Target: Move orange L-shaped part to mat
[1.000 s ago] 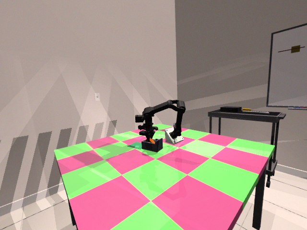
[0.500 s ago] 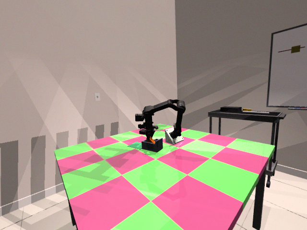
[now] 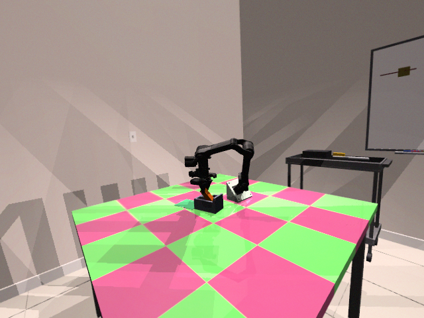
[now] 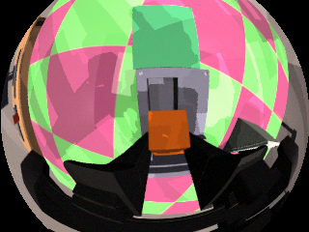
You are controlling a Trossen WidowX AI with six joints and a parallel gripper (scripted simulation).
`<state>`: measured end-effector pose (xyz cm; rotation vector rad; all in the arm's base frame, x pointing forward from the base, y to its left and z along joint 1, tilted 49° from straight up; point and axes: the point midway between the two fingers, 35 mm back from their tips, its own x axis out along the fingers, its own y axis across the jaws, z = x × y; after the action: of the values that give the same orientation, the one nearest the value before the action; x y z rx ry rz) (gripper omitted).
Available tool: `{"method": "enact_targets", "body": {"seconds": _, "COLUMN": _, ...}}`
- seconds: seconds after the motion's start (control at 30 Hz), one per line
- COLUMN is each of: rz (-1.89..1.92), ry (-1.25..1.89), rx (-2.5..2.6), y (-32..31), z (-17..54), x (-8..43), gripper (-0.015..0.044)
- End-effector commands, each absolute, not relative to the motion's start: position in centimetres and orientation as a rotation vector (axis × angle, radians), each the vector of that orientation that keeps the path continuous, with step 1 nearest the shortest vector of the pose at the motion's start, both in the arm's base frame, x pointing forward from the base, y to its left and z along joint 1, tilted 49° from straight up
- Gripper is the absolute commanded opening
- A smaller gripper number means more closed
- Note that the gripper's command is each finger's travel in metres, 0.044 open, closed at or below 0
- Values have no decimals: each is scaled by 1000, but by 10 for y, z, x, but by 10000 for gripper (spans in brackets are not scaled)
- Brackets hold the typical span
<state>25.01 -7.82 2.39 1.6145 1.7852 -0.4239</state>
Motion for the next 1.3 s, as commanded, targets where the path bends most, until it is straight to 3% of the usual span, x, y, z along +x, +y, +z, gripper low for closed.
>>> {"method": "enact_targets", "body": {"seconds": 0.0, "rz": -424, "ry": 1781, "rx": 1621, "y": -84, "z": 29, "x": 250, "gripper": 0}}
{"method": "enact_targets", "body": {"seconds": 1.27, "rz": -425, "ry": 1781, "rx": 1621, "y": -121, "z": 62, "x": 249, "gripper": 0}}
